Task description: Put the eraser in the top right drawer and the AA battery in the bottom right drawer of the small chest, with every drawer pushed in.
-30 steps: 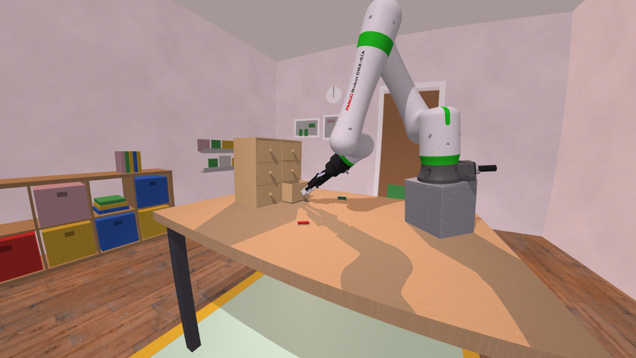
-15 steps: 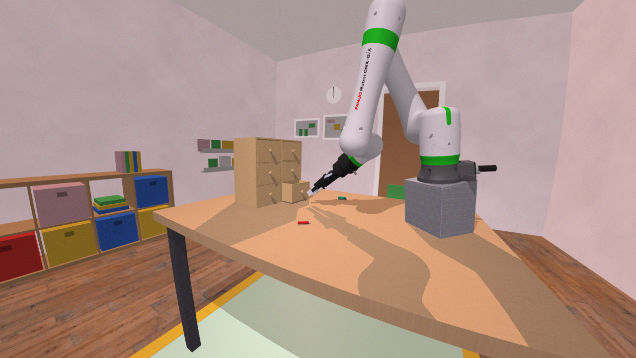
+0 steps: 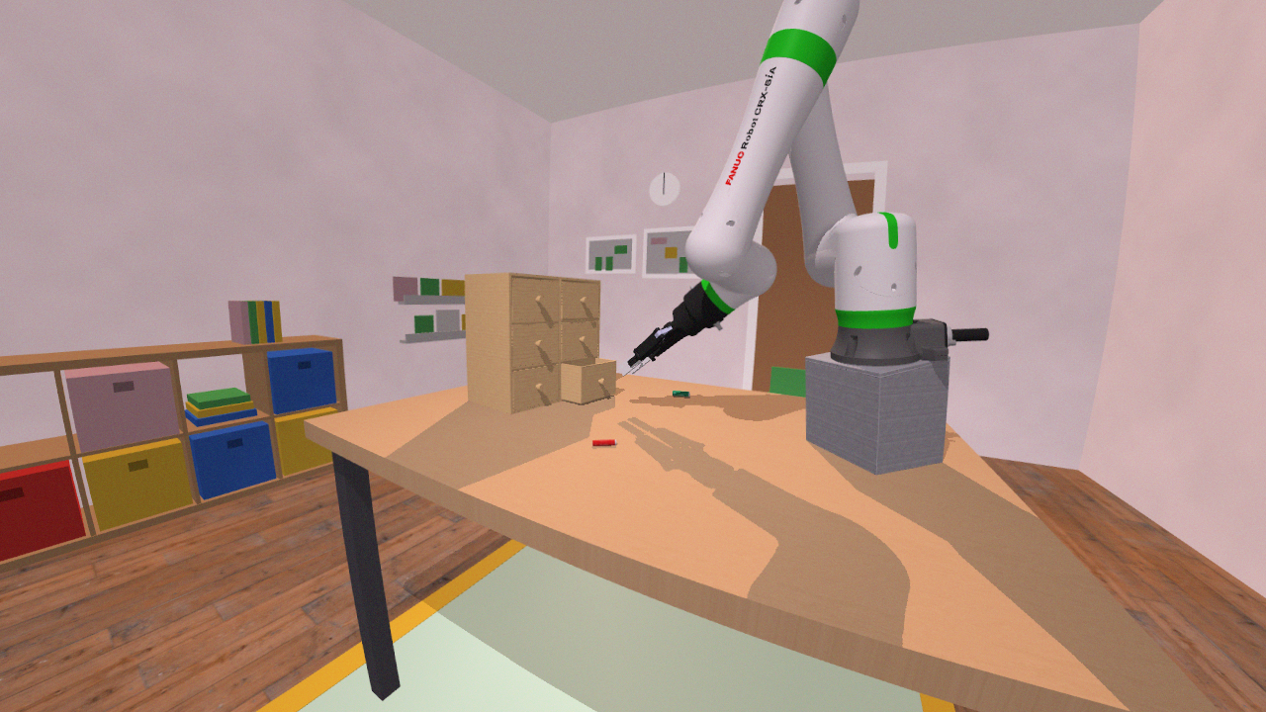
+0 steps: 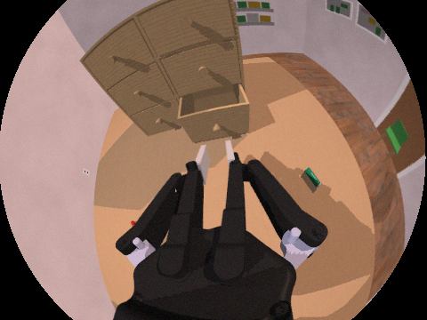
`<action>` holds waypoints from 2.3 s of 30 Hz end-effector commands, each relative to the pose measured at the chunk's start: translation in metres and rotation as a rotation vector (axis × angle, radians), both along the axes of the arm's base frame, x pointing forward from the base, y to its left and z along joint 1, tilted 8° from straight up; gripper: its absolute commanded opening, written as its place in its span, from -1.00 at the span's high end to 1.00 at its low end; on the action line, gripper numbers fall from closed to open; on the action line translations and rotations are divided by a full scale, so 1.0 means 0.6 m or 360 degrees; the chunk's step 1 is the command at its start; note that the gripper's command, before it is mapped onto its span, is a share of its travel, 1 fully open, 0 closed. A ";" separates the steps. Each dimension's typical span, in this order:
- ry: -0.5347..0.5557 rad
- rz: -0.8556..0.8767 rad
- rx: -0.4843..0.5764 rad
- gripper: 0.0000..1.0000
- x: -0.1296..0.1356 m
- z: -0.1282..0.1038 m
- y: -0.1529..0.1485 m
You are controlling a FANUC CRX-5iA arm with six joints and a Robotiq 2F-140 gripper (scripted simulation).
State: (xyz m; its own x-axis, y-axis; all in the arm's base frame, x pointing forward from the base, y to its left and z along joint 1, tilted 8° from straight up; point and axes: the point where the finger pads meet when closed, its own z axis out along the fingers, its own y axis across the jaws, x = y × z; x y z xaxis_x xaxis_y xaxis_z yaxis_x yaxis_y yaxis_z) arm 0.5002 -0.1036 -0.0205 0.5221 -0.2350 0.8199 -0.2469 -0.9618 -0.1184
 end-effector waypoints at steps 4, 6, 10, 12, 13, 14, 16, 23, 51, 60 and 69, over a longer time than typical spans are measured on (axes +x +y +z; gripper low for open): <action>0.0017 -0.0012 -0.0008 0.60 -0.032 0.047 0.002; 0.0017 -0.0012 -0.0008 0.60 -0.040 0.058 0.002; 0.0018 -0.0012 -0.0008 0.60 -0.049 0.071 0.003; 0.0018 -0.0012 -0.0008 0.60 -0.051 0.074 0.003; 0.0017 -0.0012 -0.0008 0.60 -0.052 0.075 0.004; 0.0017 -0.0012 -0.0008 0.60 -0.052 0.076 0.004; 0.0017 -0.0012 -0.0008 0.60 -0.052 0.076 0.004; 0.0020 0.0037 0.0038 0.60 -0.041 0.081 0.022; 0.1296 0.0179 0.0358 0.60 -0.234 0.226 0.035; 0.1352 0.0148 0.0342 0.60 -0.235 0.226 0.035; 0.1349 0.0083 0.0381 0.60 -0.231 0.223 0.031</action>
